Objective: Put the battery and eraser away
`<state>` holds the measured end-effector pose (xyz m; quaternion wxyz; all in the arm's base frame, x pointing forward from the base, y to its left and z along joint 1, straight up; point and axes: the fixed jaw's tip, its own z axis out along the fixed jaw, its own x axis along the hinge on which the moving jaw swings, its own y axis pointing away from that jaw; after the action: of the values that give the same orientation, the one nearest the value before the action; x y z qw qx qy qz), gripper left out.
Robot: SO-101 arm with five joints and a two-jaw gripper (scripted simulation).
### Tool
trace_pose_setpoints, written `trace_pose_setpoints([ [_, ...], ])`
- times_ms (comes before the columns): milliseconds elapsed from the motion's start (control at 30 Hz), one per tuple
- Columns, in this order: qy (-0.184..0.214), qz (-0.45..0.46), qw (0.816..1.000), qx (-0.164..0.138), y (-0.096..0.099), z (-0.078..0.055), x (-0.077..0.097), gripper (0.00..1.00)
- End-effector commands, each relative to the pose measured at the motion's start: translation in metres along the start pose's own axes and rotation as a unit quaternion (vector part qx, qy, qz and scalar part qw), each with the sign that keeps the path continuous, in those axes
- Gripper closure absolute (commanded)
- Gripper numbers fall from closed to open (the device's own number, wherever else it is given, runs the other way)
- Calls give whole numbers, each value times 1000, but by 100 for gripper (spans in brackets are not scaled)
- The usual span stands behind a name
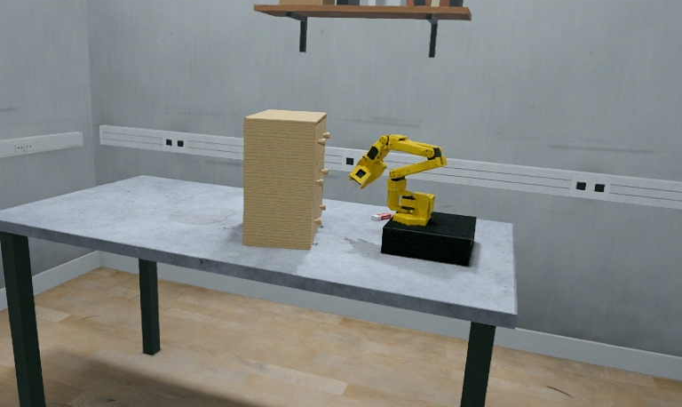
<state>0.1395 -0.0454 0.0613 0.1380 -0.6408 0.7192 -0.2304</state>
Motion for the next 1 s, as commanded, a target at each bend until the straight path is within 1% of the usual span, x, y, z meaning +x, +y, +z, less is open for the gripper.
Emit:
trace_pose_setpoints([
  [0, -5, -51, 999, -9, 5, 2, -2, 79],
  [100, -6, -64, 998, -9, 5, 2, -2, 79],
  [267, -7, -126, 992, -8, 4, 2, -1, 79],
  [433, -9, -188, 982, -8, 4, 2, -1, 79],
  [600, -10, -250, 968, -7, 3, 2, -1, 79],
  [667, -10, -250, 968, -7, 3, 2, -1, 79],
  [967, -12, -357, 934, -4, 2, 2, 0, 79],
])
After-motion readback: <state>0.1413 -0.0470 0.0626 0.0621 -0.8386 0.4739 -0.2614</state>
